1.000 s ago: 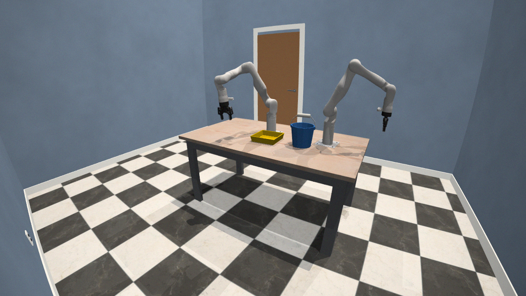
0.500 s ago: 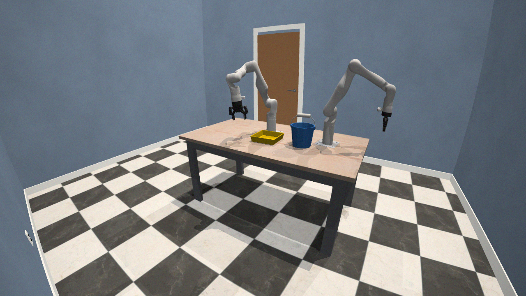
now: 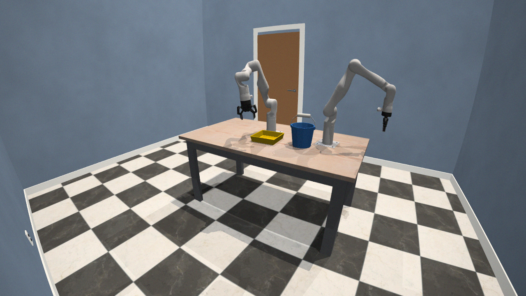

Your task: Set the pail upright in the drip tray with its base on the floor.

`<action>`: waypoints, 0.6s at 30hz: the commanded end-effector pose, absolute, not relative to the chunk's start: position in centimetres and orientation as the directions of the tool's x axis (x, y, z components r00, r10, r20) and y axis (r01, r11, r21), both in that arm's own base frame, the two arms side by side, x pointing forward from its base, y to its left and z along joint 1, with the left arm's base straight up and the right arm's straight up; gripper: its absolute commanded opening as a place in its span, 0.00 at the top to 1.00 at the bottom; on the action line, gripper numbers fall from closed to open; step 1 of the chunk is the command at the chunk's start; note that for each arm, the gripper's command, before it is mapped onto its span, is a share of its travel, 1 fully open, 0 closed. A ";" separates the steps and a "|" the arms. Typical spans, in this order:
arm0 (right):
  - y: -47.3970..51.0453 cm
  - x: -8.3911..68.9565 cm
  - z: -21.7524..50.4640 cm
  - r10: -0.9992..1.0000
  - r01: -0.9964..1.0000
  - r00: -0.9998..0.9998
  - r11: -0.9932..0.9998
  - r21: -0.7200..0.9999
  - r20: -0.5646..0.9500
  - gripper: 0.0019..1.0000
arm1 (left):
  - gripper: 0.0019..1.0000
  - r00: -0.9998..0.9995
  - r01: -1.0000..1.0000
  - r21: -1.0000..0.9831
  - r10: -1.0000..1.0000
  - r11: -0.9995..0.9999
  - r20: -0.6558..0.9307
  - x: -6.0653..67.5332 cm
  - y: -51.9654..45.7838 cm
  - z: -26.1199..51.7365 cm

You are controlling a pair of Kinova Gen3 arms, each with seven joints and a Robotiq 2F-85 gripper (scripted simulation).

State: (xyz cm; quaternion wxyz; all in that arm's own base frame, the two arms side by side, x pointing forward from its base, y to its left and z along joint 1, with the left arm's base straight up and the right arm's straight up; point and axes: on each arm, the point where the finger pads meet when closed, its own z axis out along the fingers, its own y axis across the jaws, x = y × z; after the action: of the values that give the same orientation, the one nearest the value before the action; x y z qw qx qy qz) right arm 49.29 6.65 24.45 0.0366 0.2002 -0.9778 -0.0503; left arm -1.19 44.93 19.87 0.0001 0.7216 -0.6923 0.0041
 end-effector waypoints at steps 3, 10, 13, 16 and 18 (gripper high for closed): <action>8.8 48.4 25.0 -0.460 -0.453 -0.886 0.885 0.105 0.053 0.00 | 0.00 0.035 -0.999 0.000 -0.999 -0.035 0.000 -1.6 45.0 20.0; 11.2 47.5 25.4 -0.517 -0.510 -0.854 0.854 0.104 0.051 0.00 | 0.00 0.035 -0.999 0.000 -0.999 -0.035 0.000 -1.6 45.0 20.0; 11.8 47.3 25.5 -0.532 -0.525 -0.846 0.845 0.104 0.050 0.00 | 0.00 0.035 -0.999 0.000 -0.999 -0.035 0.000 -1.6 45.0 20.0; 12.9 46.8 25.7 -0.557 -0.550 -0.829 0.828 0.104 0.049 0.00 | 0.00 0.035 -0.999 0.000 -0.999 -0.035 0.000 -1.6 45.0 20.0; 13.6 46.5 25.8 -0.573 -0.566 -0.818 0.818 0.104 0.049 0.00 | 0.00 0.035 -0.999 0.000 -0.999 -0.035 0.000 -1.6 45.0 20.0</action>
State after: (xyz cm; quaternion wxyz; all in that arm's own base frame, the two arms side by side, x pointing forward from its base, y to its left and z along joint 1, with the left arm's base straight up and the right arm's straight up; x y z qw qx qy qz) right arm 47.18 12.59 25.36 0.0383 0.2774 -0.9588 -0.0480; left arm -1.19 44.93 19.87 0.0001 0.7216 -0.6923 0.0041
